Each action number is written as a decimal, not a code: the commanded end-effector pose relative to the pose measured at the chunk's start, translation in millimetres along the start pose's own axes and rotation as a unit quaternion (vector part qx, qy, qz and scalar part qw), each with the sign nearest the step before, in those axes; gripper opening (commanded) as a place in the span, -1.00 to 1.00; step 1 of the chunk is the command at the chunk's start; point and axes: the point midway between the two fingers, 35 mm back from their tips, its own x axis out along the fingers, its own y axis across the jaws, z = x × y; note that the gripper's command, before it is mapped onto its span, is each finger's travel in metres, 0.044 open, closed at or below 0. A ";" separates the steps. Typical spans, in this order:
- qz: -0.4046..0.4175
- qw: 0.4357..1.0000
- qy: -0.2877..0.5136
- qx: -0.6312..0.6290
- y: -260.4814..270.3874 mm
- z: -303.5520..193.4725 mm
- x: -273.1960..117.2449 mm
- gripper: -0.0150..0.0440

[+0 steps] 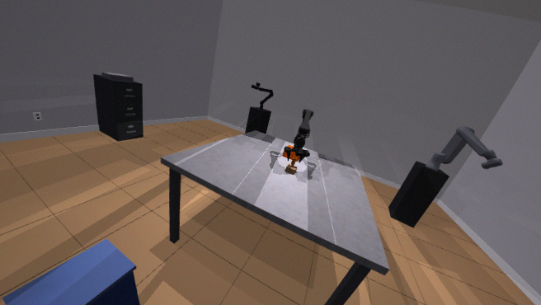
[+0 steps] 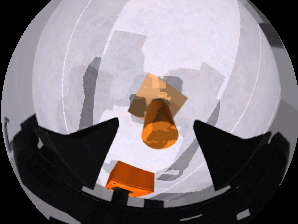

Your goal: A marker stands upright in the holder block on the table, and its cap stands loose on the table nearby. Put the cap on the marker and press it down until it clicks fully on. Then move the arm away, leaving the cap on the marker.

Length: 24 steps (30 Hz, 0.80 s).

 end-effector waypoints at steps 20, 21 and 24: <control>0.001 0.967 -0.013 0.255 -1.0 1.2 -58.2 -0.16; 0.001 0.967 -0.013 0.255 -1.0 1.2 -58.2 -0.25; 0.001 0.967 -0.013 0.255 -1.0 1.2 -58.2 -0.49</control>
